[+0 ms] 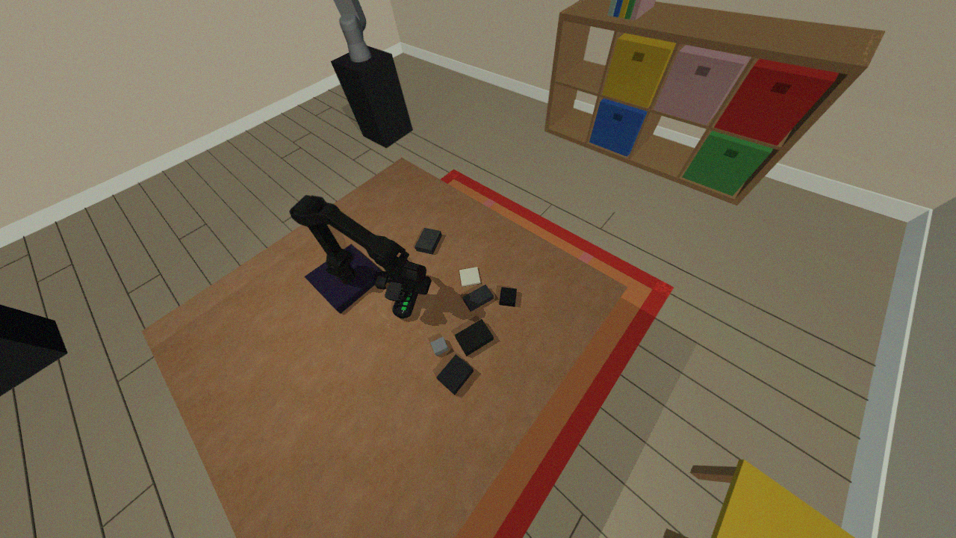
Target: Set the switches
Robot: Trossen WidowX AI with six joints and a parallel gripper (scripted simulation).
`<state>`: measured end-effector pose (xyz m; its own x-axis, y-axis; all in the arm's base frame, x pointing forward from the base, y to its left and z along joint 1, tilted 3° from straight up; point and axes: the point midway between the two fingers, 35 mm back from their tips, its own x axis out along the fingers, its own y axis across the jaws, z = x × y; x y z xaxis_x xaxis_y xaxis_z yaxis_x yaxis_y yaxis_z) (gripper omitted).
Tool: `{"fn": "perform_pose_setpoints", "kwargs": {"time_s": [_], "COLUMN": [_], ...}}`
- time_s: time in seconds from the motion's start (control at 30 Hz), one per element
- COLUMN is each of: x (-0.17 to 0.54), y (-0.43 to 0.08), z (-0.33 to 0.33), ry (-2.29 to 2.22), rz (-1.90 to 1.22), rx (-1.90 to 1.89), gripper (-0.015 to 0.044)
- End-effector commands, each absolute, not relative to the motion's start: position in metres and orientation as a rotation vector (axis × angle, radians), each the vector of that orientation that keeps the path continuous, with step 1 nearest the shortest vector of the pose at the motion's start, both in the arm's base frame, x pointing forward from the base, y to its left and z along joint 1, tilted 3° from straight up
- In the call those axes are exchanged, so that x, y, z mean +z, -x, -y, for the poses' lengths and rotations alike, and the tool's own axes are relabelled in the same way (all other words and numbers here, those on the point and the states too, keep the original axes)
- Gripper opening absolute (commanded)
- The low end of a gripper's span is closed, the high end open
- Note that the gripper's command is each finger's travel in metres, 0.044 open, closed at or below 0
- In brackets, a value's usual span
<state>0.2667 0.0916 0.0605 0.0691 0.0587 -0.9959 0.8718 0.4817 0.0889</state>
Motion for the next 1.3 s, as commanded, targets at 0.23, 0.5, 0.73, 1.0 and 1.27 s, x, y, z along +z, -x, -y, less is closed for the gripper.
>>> {"fn": "perform_pose_setpoints", "kwargs": {"time_s": [0.23,0.5,0.73,1.0,1.27], "x": [0.056,0.079,0.101,0.100,0.092], "y": [-0.266,-0.265,-0.263,-0.280,-0.282], "z": [-0.091,-0.090,-0.089,-0.052,-0.053], "ry": [-0.894,-0.893,-0.894,-0.892,-0.892], "rz": [-1.378,-1.378,-1.377,-1.374,-1.374], "rx": [-0.762,-0.760,-0.762,-0.763,-0.763], "gripper": [0.0000,0.0000,0.0000,0.0000,0.0000]}}
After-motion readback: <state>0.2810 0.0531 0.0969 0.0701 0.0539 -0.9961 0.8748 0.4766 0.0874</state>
